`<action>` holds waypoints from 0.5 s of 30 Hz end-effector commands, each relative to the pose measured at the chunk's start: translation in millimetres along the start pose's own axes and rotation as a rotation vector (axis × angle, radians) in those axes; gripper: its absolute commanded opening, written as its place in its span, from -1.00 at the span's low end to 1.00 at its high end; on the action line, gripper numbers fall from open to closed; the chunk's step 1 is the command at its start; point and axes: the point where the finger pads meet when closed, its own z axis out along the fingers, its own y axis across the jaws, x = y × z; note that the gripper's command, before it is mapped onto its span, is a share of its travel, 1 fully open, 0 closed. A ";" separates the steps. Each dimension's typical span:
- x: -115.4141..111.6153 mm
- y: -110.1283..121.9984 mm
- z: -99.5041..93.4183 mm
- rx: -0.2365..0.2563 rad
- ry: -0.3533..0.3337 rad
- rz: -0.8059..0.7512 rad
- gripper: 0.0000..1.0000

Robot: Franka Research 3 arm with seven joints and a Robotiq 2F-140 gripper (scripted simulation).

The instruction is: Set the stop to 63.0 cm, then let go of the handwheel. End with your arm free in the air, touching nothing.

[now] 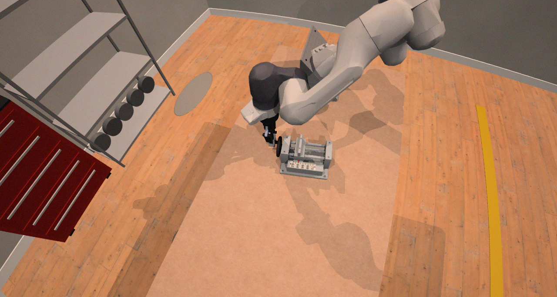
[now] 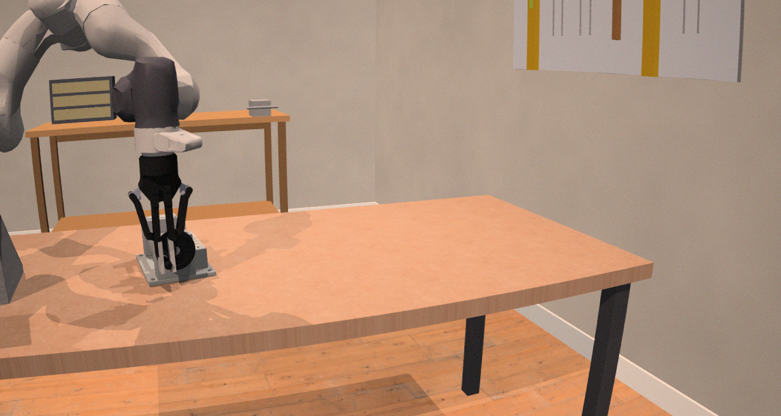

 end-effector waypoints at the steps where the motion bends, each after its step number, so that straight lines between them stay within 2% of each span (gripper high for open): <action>1: -0.2 -7.1 9.6 0.003 0.003 -0.005 -0.92; 15: -0.3 -26.9 16.6 0.003 0.003 -0.005 -0.92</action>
